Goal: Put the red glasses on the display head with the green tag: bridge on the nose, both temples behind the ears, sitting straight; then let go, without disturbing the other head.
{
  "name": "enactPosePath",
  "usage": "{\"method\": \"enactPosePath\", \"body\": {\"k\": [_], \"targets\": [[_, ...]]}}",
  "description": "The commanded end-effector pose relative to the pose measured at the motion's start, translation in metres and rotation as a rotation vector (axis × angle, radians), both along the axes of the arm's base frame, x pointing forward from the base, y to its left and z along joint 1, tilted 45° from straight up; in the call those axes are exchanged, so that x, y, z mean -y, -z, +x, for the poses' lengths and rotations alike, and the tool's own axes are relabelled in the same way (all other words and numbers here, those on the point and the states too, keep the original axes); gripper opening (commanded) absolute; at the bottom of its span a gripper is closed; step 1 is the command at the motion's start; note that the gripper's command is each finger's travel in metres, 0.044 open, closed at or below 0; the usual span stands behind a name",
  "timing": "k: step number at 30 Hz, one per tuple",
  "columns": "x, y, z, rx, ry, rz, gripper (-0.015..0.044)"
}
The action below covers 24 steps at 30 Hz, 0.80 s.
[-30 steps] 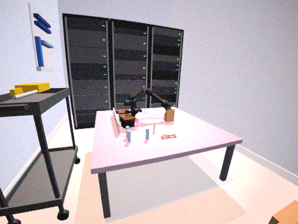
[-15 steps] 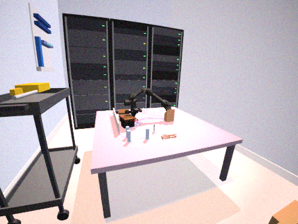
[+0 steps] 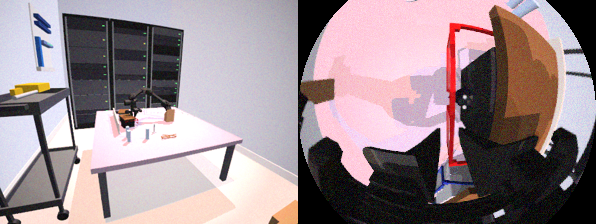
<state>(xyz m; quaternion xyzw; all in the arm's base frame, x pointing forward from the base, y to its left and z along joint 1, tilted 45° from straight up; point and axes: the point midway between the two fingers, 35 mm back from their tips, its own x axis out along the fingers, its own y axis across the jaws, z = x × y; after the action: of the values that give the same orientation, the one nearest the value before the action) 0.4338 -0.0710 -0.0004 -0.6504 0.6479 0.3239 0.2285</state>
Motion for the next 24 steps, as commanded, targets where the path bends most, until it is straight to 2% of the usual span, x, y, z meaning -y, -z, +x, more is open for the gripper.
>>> {"method": "enactPosePath", "body": {"k": [1,5,11,24], "targets": [[-0.002,-0.002,0.000,-0.001,0.000,0.000,0.0107],[-0.019,-0.023,0.000,-0.007,-0.001,-0.003,0.0107],[-0.021,-0.025,-0.001,-0.008,-0.001,-0.003,0.0107],[-0.027,-0.038,-0.044,-0.011,-0.001,-0.002,0.0107]]}}
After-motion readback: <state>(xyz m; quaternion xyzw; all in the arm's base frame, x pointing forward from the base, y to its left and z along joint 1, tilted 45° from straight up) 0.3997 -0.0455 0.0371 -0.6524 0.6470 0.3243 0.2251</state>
